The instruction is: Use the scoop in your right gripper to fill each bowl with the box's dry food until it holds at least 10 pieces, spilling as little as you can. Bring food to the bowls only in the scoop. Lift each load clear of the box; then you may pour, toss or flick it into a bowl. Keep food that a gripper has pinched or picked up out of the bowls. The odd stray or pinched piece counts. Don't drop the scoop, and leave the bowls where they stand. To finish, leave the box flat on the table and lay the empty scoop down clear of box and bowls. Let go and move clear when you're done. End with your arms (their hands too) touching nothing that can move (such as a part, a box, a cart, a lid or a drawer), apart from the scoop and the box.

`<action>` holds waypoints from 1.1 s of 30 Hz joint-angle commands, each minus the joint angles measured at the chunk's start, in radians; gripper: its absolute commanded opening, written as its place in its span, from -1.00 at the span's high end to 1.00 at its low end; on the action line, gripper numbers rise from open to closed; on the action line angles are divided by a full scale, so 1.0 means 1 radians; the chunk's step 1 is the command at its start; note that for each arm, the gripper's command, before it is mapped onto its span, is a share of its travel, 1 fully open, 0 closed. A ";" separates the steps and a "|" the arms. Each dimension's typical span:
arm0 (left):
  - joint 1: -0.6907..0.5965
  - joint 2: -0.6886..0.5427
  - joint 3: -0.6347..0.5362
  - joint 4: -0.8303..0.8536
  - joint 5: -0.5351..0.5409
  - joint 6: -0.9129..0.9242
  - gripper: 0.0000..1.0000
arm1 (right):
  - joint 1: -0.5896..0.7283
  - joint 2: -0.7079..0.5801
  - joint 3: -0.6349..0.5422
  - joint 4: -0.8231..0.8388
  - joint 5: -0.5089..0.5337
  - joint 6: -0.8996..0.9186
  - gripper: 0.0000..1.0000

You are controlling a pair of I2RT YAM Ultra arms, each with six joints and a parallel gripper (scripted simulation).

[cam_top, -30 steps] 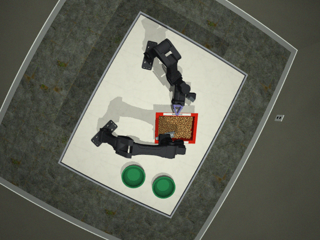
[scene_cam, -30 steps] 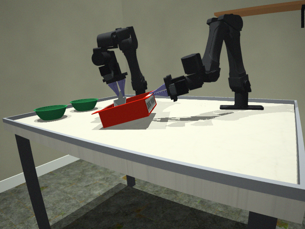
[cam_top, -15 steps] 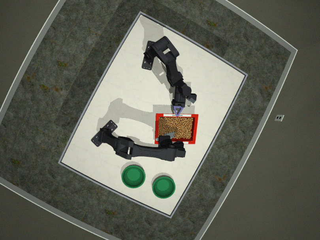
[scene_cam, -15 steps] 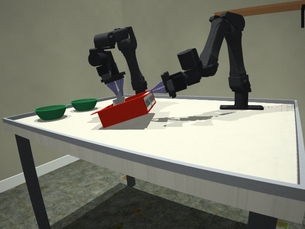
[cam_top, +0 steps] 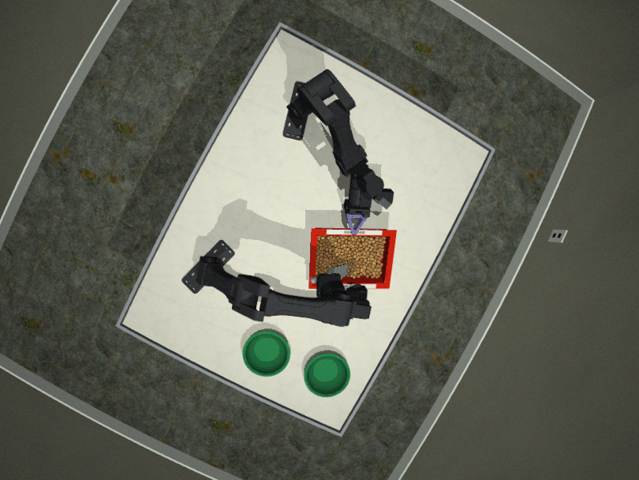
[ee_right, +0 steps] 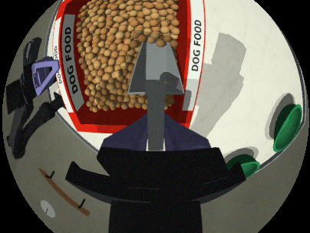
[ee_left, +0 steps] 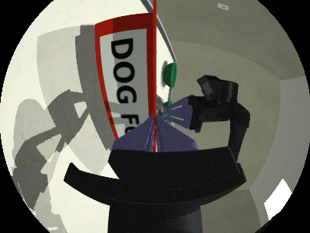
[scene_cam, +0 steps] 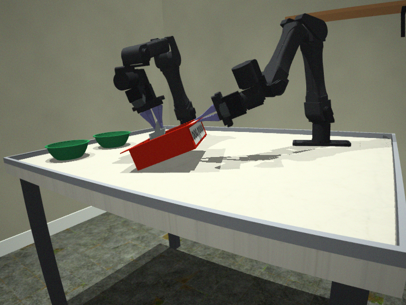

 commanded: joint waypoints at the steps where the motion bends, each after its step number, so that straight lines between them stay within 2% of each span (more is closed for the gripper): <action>1: -0.017 -0.051 0.062 -0.057 -0.016 0.046 1.00 | -0.021 0.012 0.047 -0.023 -0.025 -0.023 1.00; 3: -0.002 -0.050 0.051 0.020 0.005 0.036 1.00 | -0.006 -0.035 0.036 0.000 -0.002 0.003 1.00; 31: 0.002 -0.063 0.060 0.021 0.005 0.036 1.00 | -0.021 -0.039 0.047 -0.014 0.002 -0.007 1.00; 33: 0.002 -0.063 0.060 0.021 0.005 0.036 1.00 | -0.013 -0.038 -0.029 0.047 -0.018 0.008 1.00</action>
